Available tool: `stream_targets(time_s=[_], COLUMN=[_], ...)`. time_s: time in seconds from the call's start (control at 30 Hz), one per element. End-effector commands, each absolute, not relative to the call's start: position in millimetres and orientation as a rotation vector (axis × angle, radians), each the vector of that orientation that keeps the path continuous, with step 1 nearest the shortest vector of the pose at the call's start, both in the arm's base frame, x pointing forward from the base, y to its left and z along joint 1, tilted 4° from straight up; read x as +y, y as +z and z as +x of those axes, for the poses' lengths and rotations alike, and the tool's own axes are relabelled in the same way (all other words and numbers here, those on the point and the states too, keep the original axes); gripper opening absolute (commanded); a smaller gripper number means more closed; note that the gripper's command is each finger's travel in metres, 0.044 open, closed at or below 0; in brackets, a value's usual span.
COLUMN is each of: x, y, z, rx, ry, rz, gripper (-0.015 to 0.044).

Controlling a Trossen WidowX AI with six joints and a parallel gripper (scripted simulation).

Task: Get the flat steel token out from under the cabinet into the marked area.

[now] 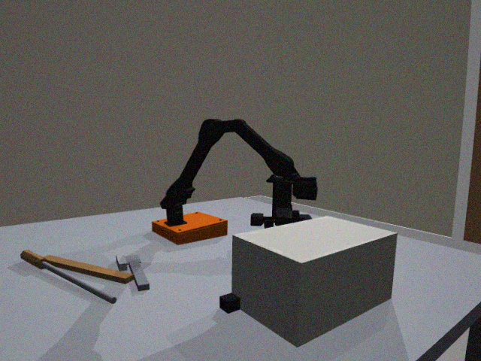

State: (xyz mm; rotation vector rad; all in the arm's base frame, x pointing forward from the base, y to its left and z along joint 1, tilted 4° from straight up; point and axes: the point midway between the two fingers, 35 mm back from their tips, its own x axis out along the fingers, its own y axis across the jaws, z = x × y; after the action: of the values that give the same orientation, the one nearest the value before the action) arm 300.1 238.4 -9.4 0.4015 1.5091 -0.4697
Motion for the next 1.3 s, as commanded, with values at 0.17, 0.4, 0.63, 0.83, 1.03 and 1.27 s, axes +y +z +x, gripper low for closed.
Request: stream_targets(time_s=[0.17,0.4,0.63,0.83,1.03,1.27], x=[228,221,215,210,209,203], y=[-9,-8,-7,-7,-8,-8], z=[319,331,342,349,347,344], rx=[1.505,1.504,1.503,1.502,1.502,1.503], ry=[-0.471,-0.471,-0.471,-0.471,-0.471,-0.472], rz=[0.406,0.405,0.405,0.405,0.405,0.404], gripper=[0.0,0.0,0.0,0.0,0.0,0.0])
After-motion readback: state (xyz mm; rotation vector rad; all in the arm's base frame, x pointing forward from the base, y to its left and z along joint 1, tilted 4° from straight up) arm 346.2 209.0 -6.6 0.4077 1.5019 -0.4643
